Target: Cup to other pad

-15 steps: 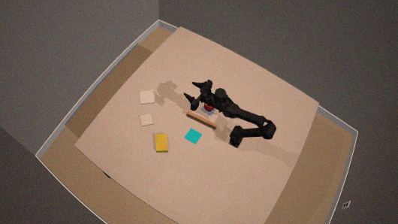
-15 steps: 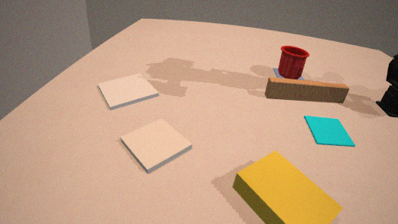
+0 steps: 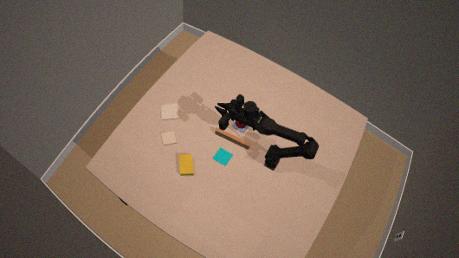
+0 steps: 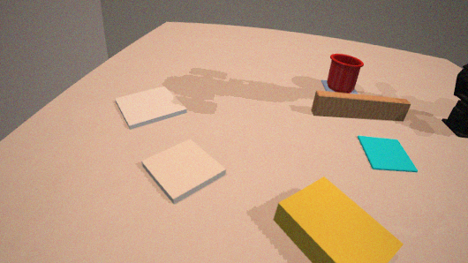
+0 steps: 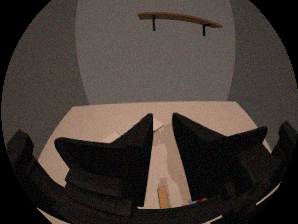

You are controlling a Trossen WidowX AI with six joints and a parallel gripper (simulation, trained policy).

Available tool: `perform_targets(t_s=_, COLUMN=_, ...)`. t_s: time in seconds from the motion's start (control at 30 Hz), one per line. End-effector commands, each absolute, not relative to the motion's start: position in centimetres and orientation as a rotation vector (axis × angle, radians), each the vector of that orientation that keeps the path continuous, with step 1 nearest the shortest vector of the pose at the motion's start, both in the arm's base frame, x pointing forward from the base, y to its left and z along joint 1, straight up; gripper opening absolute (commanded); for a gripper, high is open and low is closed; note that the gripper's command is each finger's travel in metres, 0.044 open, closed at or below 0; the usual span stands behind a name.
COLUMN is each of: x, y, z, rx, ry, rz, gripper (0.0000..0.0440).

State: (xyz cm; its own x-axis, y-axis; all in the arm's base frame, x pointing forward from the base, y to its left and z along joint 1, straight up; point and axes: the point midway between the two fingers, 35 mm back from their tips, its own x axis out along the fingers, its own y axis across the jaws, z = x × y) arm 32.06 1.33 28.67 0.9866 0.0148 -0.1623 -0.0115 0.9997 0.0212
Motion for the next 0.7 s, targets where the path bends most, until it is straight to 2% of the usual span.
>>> perform_targets(t_s=0.0, x=32.3, y=1.6, z=28.3, rx=0.030, ry=0.209, rz=0.013, gripper=0.0071)
perform_targets(t_s=0.67, x=32.4, y=2.9, z=25.8, rx=0.075, ry=0.536, rz=0.021, gripper=0.0080)
